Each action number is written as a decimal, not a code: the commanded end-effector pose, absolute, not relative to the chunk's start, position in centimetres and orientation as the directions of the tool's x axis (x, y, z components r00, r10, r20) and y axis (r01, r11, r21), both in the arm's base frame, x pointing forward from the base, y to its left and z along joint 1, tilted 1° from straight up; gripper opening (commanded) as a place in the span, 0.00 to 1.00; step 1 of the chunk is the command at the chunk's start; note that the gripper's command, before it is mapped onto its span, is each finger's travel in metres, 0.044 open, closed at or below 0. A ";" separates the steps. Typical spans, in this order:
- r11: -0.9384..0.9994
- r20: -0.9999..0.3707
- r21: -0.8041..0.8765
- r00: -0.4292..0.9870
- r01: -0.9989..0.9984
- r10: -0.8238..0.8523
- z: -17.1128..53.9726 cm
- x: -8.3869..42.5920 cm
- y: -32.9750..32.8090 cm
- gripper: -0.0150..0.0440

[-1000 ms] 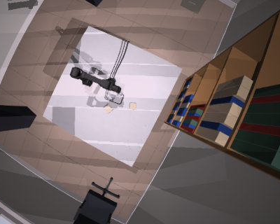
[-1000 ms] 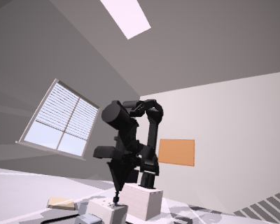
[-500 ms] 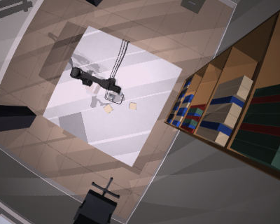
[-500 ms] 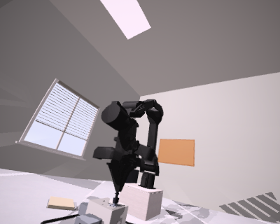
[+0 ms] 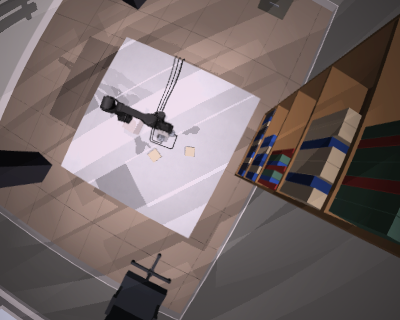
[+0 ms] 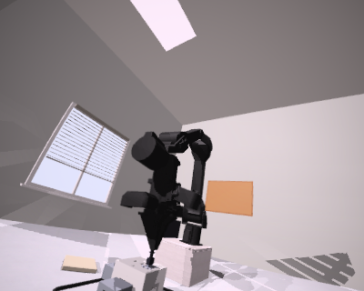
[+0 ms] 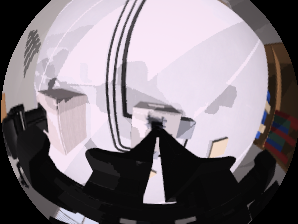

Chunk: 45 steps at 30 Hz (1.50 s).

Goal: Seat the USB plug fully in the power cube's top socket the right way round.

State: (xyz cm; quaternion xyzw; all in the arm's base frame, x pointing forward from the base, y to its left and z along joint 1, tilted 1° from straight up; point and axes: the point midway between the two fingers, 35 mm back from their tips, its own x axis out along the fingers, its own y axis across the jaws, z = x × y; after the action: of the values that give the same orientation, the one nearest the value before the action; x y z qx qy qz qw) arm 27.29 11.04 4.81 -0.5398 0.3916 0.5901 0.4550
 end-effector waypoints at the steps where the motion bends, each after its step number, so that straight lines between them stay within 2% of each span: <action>1: -0.284 -0.993 -0.027 -0.007 -0.958 0.118 4.7 27.2 11.1 0.25; 45: -0.284 -0.993 -0.027 -0.007 -0.958 0.118 4.1 27.2 11.1 0.25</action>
State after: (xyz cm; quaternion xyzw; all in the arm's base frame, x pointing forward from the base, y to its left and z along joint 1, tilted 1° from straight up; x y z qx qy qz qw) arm 27.29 11.07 4.44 -0.5398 0.3909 0.5903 0.4553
